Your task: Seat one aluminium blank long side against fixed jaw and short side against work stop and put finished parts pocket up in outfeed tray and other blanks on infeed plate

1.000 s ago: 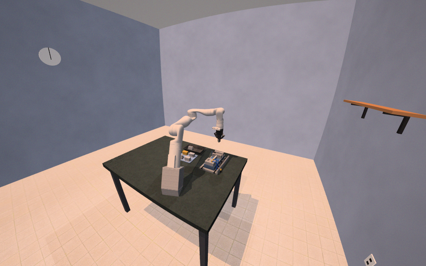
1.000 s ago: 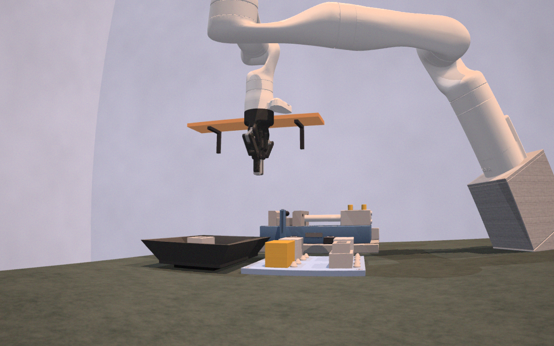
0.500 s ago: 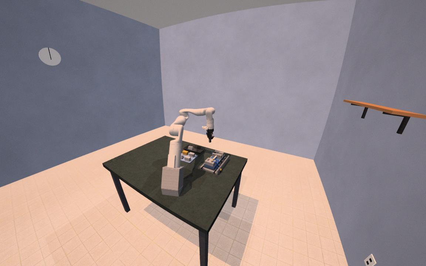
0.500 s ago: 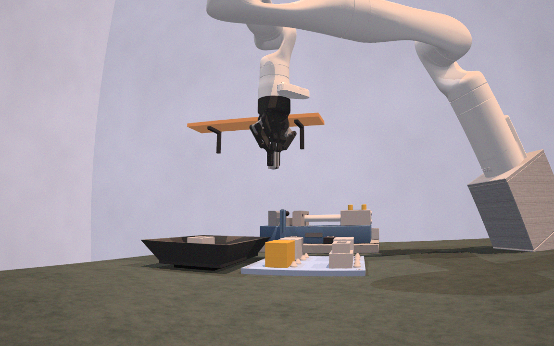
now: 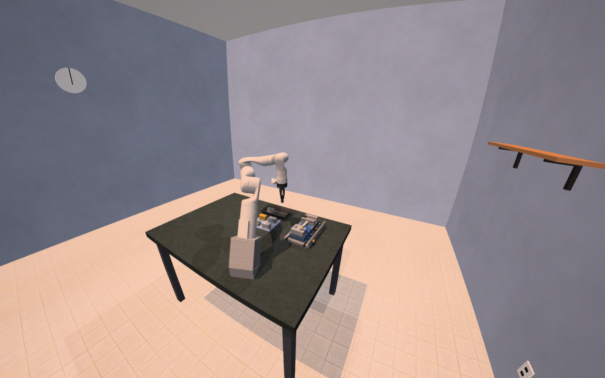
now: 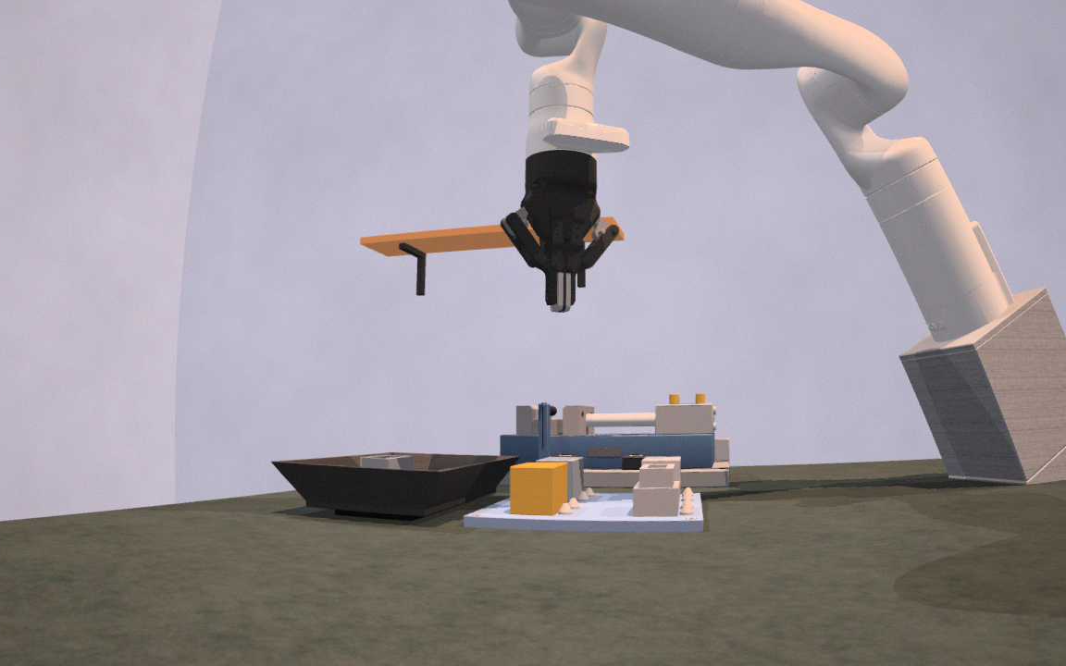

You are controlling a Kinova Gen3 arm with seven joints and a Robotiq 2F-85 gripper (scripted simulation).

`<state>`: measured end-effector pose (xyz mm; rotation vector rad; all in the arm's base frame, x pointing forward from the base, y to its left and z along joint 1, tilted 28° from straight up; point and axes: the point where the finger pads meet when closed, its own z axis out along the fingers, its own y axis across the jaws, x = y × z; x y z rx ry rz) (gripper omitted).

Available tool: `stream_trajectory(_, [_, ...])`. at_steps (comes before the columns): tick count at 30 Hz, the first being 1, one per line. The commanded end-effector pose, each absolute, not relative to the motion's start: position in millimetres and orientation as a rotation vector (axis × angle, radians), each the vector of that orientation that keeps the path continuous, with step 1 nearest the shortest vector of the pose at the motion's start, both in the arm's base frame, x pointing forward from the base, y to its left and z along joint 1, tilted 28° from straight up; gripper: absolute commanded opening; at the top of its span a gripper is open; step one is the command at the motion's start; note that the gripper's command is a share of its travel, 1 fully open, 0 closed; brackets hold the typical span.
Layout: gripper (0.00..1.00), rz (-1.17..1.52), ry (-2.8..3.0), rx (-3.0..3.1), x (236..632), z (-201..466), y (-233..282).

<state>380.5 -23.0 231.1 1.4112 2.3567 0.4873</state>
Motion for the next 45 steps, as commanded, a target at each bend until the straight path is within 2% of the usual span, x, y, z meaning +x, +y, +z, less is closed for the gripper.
stream_trajectory(1, [0.0,0.492,2.355,1.444,371,224,9])
stream_trajectory(10, [0.0,0.544,2.211,1.707,343,217,66])
stream_trajectory(24, [0.0,0.592,2.049,1.944,315,210,119])
stream_trajectory(45, [0.0,0.619,1.936,2.086,298,206,153])
